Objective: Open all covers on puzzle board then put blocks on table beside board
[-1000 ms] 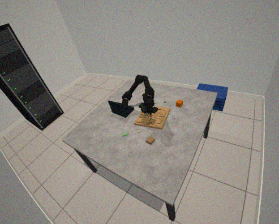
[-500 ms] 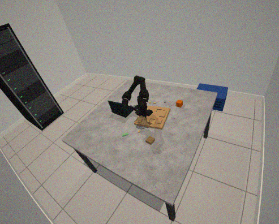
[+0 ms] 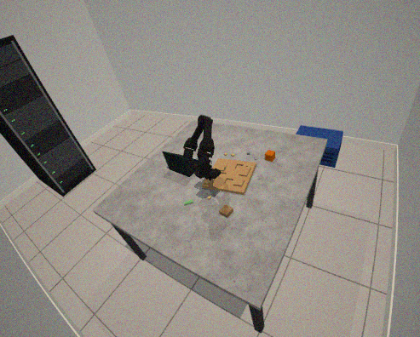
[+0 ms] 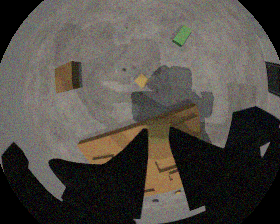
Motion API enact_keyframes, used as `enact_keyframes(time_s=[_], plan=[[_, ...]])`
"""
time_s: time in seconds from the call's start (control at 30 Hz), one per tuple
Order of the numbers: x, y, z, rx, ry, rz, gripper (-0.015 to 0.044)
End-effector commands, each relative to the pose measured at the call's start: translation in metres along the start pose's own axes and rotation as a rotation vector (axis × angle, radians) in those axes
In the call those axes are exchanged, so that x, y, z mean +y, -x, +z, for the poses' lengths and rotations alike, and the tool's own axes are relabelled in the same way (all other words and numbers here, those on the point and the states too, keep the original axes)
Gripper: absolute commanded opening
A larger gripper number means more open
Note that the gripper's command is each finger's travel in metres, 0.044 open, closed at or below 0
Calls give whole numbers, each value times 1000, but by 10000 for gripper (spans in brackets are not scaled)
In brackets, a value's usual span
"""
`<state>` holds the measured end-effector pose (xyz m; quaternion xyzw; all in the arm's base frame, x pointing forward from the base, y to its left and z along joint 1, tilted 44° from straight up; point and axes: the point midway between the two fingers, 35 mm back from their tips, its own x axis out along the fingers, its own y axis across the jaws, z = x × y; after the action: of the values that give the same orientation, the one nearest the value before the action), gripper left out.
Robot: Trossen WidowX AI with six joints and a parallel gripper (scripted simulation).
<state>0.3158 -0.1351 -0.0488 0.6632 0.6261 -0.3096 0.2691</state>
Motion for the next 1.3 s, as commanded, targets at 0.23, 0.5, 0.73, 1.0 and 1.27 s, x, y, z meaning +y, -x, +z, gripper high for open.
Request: enact_keyframes(time_s=[0.23, 0.5, 0.73, 1.0, 1.27], plan=[[-24, -4, 36, 4, 3, -9, 80], [-43, -6, 60, 11, 5, -11, 80], [-46, -11, 64, 13, 6, -11, 80], [-44, -24, 65, 12, 6, -11, 80], [-43, -37, 65, 12, 6, -10, 80]])
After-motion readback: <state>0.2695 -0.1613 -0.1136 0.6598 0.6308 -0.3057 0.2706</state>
